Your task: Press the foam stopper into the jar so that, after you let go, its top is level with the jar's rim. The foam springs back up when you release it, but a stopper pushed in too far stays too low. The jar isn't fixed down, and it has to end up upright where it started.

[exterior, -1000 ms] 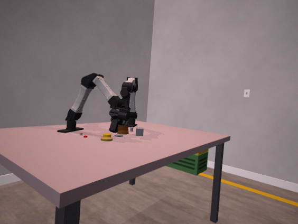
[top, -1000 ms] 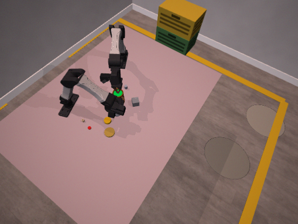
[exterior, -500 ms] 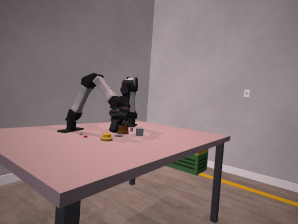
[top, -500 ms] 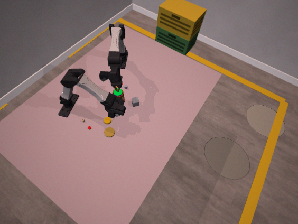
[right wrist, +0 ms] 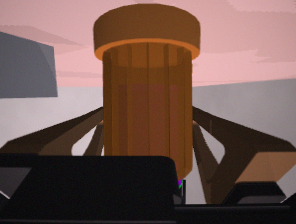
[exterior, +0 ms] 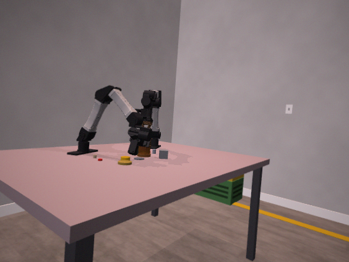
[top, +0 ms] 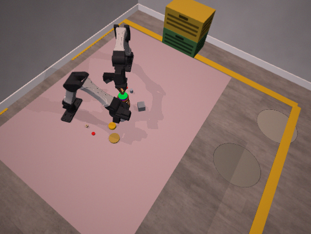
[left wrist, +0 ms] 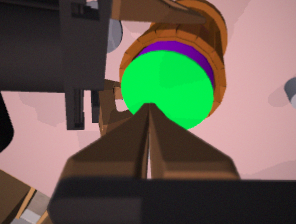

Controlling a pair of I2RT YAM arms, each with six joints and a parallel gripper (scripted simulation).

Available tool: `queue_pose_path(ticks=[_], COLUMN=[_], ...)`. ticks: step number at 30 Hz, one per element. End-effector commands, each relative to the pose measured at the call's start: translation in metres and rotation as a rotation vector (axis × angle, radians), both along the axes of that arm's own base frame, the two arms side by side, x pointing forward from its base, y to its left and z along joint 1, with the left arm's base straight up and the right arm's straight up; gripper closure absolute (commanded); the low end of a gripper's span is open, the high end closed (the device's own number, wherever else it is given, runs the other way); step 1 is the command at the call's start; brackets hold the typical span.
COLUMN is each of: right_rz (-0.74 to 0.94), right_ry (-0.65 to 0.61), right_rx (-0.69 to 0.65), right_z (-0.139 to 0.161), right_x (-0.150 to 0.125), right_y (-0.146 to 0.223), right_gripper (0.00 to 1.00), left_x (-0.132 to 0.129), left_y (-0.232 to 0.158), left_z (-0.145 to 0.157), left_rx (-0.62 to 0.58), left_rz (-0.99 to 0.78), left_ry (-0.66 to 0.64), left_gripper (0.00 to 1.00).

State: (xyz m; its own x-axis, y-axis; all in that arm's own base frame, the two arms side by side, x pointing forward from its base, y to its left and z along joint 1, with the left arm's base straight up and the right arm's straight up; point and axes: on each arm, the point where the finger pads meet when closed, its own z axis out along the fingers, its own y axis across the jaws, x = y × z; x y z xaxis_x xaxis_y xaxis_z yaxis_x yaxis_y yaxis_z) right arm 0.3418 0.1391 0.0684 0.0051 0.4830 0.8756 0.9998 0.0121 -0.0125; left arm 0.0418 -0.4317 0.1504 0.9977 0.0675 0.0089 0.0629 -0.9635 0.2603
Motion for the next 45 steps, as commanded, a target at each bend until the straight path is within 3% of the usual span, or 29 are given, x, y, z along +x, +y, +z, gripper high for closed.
queue_pose_path(ticks=[1,3,5,12,19,31,36,45], right_rz=[0.005,0.005,0.005,0.005,0.005,0.004,0.004,0.004], right_ry=[-0.120,-0.120,-0.120,-0.120,-0.120,-0.120,-0.120,-0.120], right_rx=[0.011,0.011,0.011,0.011,0.011,0.011,0.011,0.011], right_z=[0.023,0.023,0.023,0.023,0.023,0.023,0.023,0.023], right_x=[0.015,0.015,0.015,0.015,0.015,0.016,0.016,0.016], right_y=[-0.001,-0.001,-0.001,-0.001,-0.001,-0.002,-0.002,-0.002], right_gripper=[0.36,0.36,0.36,0.36,0.36,0.36,0.36,0.36], left_x=[0.000,0.000,0.000,0.000,-0.001,-0.003,-0.002,-0.003], left_y=[0.001,0.002,0.001,0.004,0.008,0.006,0.006,0.006], left_z=[-0.001,0.016,0.007,0.032,0.017,0.028,0.006,0.001], left_rx=[0.025,-0.006,0.022,-0.038,0.009,-0.022,0.008,-0.012], left_rz=[-0.001,-0.002,-0.002,-0.004,-0.004,-0.011,-0.006,-0.007], left_ry=[-0.005,-0.008,-0.005,-0.011,-0.003,0.000,0.003,0.002], left_gripper=[1.00,1.00,1.00,1.00,1.00,1.00,1.00,1.00])
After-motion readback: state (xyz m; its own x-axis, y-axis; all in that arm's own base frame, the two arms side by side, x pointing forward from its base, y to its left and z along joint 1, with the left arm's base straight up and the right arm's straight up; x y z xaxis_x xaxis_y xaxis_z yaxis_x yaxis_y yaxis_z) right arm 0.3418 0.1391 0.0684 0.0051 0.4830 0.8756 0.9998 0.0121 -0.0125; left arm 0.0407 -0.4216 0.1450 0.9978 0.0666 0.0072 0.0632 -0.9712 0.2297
